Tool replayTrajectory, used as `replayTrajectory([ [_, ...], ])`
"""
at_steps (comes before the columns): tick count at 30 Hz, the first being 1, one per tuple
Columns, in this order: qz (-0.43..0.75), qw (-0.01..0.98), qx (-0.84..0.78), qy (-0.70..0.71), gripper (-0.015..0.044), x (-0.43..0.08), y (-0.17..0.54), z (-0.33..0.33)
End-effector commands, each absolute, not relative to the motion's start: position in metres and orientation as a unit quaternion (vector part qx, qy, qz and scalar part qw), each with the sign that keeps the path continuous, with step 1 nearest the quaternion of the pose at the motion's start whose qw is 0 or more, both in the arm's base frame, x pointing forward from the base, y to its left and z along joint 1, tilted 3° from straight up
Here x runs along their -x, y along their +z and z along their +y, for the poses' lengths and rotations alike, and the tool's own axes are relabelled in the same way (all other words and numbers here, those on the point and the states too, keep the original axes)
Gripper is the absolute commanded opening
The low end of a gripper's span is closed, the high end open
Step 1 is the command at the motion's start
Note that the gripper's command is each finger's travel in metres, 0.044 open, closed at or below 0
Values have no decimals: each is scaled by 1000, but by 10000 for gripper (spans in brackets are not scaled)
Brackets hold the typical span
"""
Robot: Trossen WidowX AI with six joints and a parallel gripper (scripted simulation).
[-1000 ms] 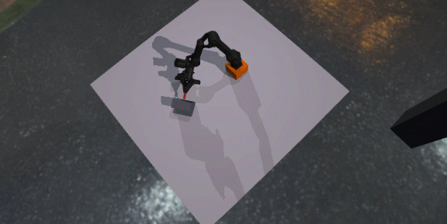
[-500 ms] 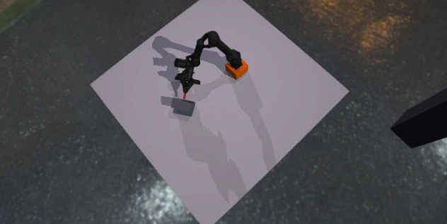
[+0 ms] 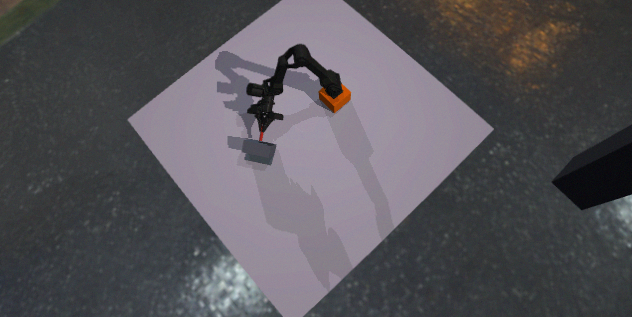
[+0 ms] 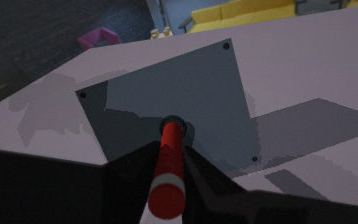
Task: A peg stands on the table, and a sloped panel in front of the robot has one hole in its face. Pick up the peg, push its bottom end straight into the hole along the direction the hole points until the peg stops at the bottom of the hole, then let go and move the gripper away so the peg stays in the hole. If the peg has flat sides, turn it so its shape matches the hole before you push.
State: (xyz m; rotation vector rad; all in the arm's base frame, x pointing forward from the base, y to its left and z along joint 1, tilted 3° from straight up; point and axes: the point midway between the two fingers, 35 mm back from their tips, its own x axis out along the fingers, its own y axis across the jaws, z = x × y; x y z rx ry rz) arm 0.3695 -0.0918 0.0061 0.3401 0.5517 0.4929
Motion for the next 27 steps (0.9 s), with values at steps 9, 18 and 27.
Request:
replayTrajectory([
  [9,270,918,-168,239,0,-372,1,-89],
  [18,270,918,-168,239,0,-376,-1,-87],
  [27,269,918,-168,239,0,-381,-3,-84],
])
